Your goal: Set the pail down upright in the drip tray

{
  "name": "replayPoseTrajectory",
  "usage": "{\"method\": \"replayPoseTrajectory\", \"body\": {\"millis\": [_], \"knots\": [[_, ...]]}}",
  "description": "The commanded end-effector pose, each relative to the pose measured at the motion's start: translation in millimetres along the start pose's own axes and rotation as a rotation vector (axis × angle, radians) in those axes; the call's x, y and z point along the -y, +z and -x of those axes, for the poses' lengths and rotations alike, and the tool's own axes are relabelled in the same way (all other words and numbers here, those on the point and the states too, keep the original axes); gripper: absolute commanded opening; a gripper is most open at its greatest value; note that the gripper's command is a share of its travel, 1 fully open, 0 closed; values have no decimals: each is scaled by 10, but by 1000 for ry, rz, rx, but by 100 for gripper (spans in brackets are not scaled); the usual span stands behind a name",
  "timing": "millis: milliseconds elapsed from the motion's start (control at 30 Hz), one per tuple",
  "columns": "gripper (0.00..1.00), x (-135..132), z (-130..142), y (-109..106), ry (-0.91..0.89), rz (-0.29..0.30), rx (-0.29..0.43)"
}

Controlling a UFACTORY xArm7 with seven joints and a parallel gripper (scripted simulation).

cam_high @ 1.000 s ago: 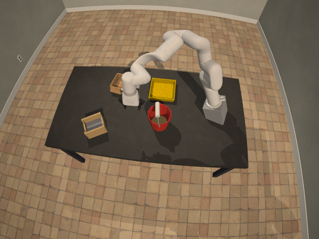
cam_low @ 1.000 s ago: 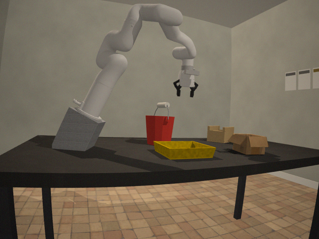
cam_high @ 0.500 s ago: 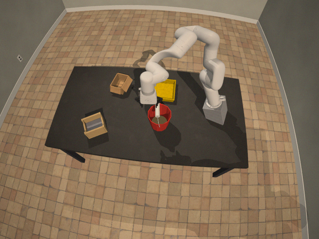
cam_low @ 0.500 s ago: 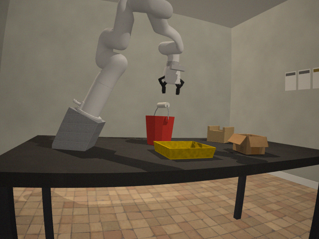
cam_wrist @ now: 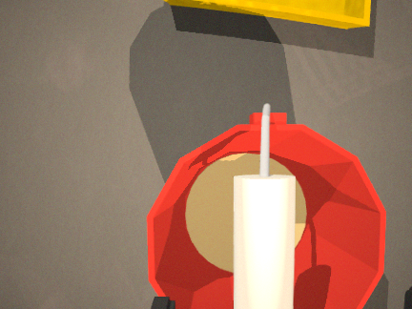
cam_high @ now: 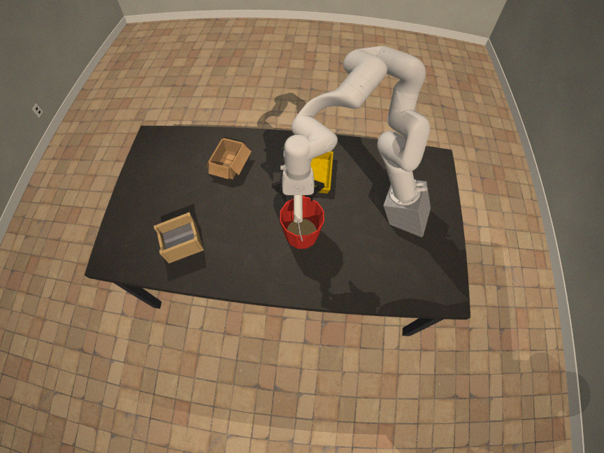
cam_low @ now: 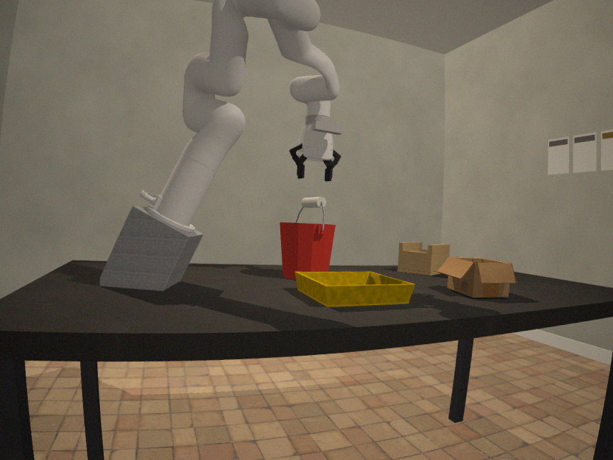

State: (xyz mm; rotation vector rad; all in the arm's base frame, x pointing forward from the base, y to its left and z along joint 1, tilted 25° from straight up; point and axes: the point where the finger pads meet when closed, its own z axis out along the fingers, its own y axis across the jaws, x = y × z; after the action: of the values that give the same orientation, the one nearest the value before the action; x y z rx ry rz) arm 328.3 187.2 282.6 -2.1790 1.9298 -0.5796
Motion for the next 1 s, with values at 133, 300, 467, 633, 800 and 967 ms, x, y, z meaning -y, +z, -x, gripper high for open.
{"method": "replayPoseTrajectory", "body": {"millis": [133, 300, 467, 633, 800, 967], "knots": [[100, 3, 5, -16, -1, -4, 2], [100, 3, 5, -16, -1, -4, 2], [100, 3, 5, -15, -1, -4, 2], [100, 3, 5, 0, -1, -4, 2], [100, 3, 5, 22, -1, -4, 2], [100, 3, 5, 84, -1, -4, 2]]}}
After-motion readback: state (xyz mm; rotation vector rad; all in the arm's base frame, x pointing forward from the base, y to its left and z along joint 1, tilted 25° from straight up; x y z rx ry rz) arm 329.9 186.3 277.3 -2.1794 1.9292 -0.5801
